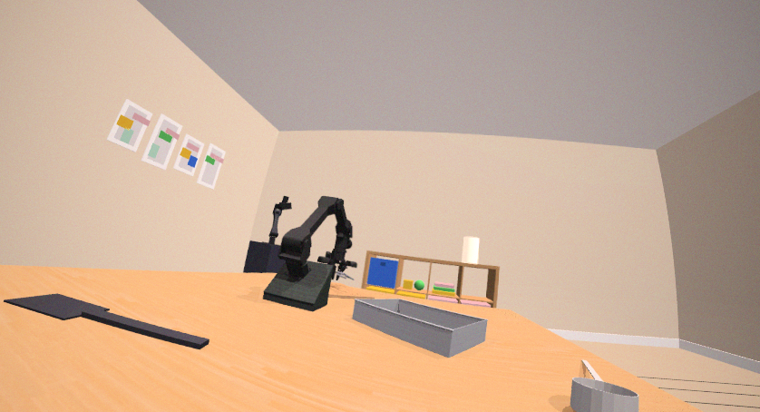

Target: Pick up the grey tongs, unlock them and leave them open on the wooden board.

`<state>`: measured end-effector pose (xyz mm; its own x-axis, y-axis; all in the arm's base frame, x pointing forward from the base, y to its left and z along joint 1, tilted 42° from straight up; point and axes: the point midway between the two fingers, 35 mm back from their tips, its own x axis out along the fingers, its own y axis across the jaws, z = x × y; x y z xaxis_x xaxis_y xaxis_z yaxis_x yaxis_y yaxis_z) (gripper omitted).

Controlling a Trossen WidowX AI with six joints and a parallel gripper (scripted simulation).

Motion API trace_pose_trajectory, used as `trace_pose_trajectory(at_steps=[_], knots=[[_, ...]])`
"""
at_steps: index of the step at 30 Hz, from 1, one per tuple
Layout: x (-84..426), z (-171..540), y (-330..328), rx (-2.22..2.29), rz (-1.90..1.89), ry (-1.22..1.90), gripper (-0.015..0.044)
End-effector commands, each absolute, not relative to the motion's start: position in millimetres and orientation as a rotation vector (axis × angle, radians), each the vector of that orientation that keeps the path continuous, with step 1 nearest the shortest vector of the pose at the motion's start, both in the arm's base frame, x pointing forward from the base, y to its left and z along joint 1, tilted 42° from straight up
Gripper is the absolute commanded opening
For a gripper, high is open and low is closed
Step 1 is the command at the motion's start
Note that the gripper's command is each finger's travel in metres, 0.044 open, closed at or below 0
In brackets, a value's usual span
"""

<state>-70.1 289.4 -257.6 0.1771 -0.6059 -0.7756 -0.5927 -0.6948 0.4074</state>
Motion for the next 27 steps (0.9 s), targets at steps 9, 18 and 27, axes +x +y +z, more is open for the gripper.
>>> trace_pose_trajectory(at_steps=[9,18,27], knots=[[-69.3,-259.9,286.3,2.4,-1.59,-1.223,-0.0045],[-69.3,-259.9,286.3,2.4,-1.59,-1.223,0.0191],[-69.3,-259.9,286.3,2.4,-1.59,-1.223,0.0427]])
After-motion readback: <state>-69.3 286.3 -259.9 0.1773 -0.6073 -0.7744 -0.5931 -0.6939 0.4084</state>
